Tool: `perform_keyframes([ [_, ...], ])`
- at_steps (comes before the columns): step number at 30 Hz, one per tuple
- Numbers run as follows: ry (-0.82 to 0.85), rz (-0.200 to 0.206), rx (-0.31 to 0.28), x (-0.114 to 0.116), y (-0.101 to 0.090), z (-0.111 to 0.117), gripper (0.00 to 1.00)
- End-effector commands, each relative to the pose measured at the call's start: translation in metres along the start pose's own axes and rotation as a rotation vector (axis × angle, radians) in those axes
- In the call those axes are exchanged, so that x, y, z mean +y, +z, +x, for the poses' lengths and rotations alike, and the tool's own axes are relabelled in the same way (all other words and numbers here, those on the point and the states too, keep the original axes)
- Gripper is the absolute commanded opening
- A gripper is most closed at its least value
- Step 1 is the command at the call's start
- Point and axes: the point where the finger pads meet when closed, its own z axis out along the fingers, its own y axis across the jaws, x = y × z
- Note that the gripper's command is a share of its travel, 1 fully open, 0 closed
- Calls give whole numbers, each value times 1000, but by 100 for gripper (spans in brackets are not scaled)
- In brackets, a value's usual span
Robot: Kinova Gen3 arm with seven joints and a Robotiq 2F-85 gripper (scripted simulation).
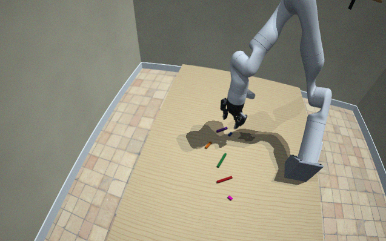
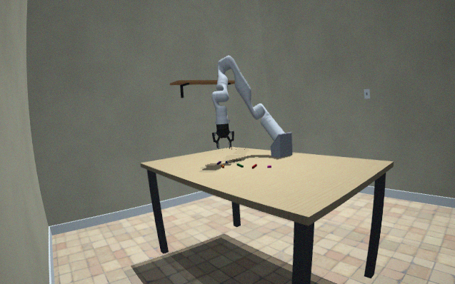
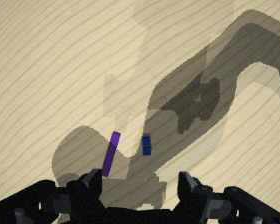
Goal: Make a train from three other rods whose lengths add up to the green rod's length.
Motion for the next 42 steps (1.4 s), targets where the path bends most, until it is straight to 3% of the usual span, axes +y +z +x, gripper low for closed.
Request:
perform_keyframes([
  [1,123,1,4,-19,9,1,100],
  [8,273,4,4,-39,18,3,100],
  [9,273,4,4,-39,18,3,24],
  [42,273,4,4,-39,18,3,24],
])
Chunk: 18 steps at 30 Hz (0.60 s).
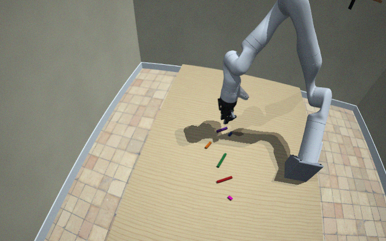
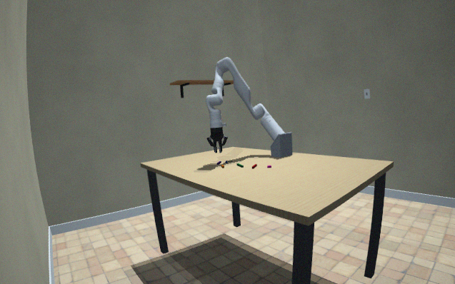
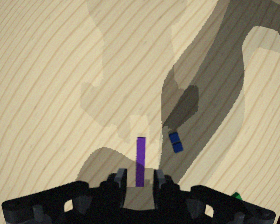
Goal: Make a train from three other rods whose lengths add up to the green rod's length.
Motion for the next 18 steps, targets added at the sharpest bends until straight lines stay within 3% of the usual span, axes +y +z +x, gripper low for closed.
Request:
perform_keyframes([
  [1,0,1,-2,0,-1,-1,24],
  [18,0,1,-1,0,6,-1,24],
])
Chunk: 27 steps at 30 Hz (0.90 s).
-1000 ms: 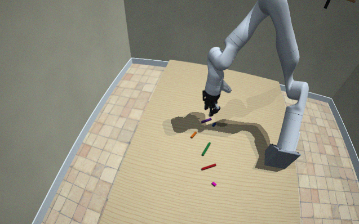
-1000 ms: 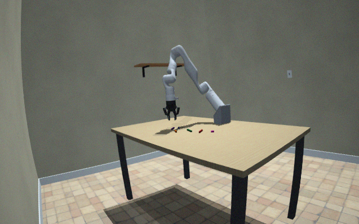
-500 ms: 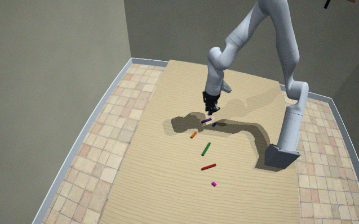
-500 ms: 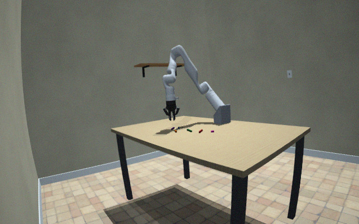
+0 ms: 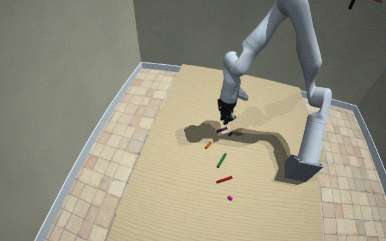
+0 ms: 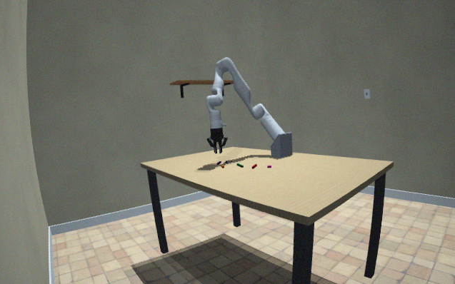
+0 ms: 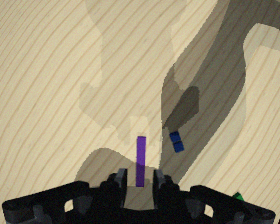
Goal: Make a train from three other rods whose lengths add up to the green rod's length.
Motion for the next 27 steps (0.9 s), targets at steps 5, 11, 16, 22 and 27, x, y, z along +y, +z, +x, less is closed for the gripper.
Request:
perform_keyframes([
  [5,0,0,2,0,8,0,24],
  [11,0,0,2,0,13,0,24],
  [16,0,0,2,0,21,0,24],
  [22,0,0,2,0,31,0,24],
  [27,0,0,2,0,36,0,24],
])
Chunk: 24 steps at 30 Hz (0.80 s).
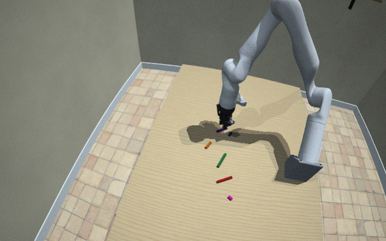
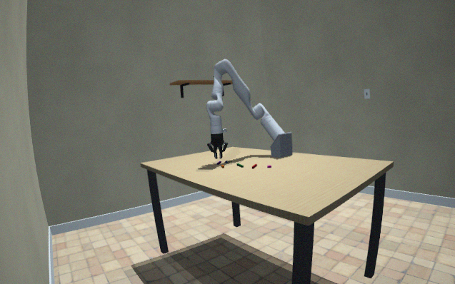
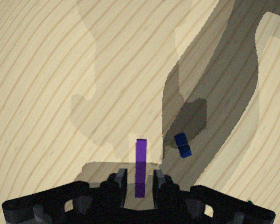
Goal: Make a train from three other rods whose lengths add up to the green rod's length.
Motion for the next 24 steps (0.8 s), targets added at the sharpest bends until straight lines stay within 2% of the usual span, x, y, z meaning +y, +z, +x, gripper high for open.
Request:
perform_keyframes([
  [1,0,-1,6,0,3,2,24],
  [11,0,-1,6,0,12,2,24],
  [24,0,-1,6,0,14,2,24],
])
